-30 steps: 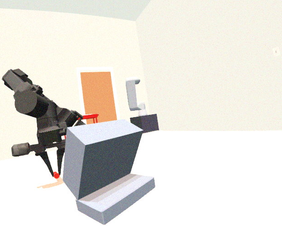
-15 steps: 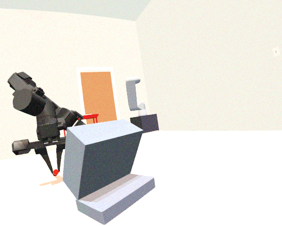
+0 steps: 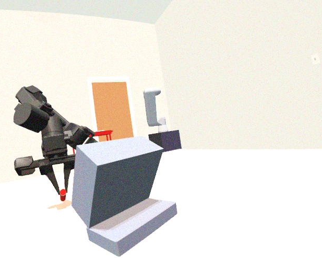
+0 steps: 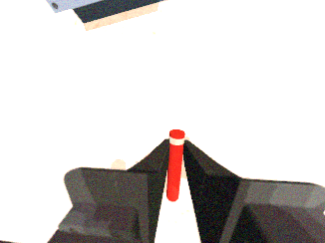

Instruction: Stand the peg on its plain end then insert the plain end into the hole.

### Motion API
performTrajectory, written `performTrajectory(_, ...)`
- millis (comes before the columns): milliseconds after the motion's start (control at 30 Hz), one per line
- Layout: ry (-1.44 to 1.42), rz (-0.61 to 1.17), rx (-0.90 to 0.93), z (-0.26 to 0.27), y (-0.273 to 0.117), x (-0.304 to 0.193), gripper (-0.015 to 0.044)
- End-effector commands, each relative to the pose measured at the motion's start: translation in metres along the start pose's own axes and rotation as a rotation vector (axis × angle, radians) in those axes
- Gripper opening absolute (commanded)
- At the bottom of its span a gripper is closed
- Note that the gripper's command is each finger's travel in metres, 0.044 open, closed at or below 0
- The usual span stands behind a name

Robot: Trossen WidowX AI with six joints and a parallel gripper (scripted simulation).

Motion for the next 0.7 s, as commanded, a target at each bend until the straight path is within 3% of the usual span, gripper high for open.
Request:
performTrajectory(0,-0.002,-0.034,-0.006,0.001,-0.003,-0.004,0.005)
performTrajectory(667,-0.003,-0.205,-0.033,0.004,-0.012,-0.023,0.005)
Point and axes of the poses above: the point midway between the two fingers, 35 mm back from their tips, its own y axis out along the fingers, its own z axis across the jaws, x = y × z, the point moved 7 cm from there along -y, back along the fingers, and after that the axes turned 9 degrees about -y, right-handed, at the moved point
